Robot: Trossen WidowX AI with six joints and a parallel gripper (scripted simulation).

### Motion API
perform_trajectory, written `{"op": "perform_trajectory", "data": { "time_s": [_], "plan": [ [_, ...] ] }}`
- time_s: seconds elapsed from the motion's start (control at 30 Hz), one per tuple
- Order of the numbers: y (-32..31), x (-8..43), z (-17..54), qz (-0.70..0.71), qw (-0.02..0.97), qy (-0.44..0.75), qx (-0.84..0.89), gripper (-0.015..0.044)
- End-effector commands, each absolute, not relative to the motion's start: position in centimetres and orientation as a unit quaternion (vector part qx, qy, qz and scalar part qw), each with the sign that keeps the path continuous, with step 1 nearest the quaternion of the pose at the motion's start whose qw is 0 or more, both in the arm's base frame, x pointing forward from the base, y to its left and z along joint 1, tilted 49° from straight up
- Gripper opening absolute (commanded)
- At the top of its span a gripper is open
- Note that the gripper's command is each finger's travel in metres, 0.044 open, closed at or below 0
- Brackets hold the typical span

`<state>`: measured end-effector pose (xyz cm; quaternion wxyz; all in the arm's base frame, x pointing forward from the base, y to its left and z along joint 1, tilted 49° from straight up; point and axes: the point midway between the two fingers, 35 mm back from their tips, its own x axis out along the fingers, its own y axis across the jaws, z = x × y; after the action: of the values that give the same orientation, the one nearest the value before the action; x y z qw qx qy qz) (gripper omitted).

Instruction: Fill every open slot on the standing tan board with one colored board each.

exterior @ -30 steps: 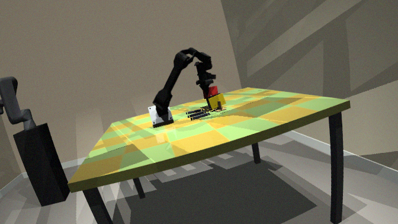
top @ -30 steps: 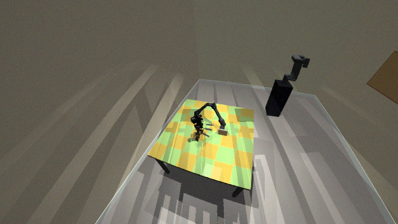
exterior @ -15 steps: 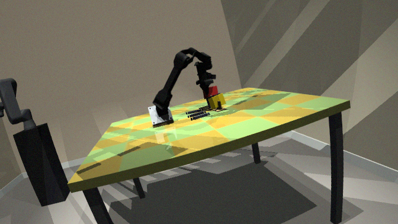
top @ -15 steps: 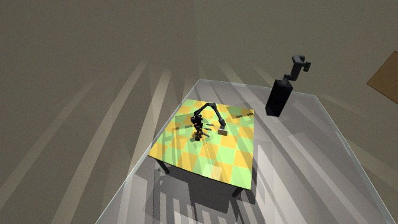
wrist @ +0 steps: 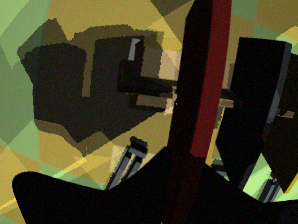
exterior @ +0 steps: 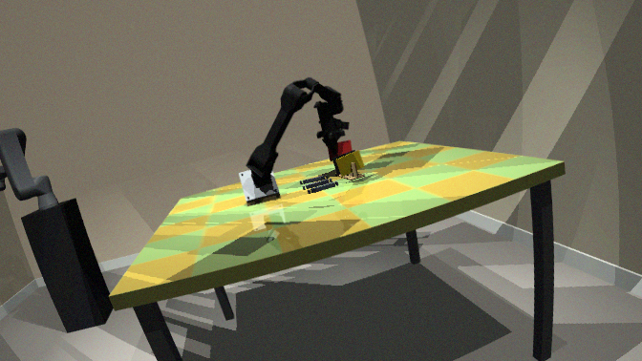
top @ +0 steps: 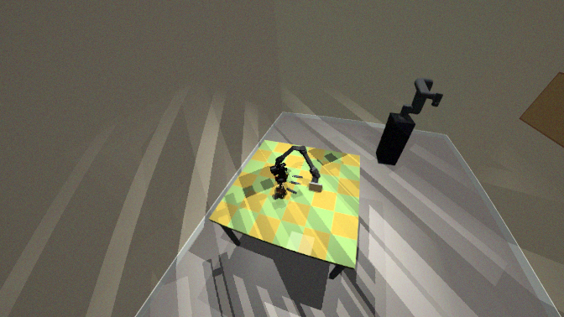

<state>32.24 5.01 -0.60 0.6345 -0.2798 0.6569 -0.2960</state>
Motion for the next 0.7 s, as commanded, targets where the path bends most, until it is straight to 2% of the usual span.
{"op": "perform_trajectory", "data": {
  "time_s": [0.0,0.67],
  "plan": [
    [4.7,32.2,-0.8,-0.296,0.634,0.656,-0.283,0.0000],
    [3.7,32.2,-1.7,-0.296,0.634,0.656,-0.284,0.0000]
  ]
}}
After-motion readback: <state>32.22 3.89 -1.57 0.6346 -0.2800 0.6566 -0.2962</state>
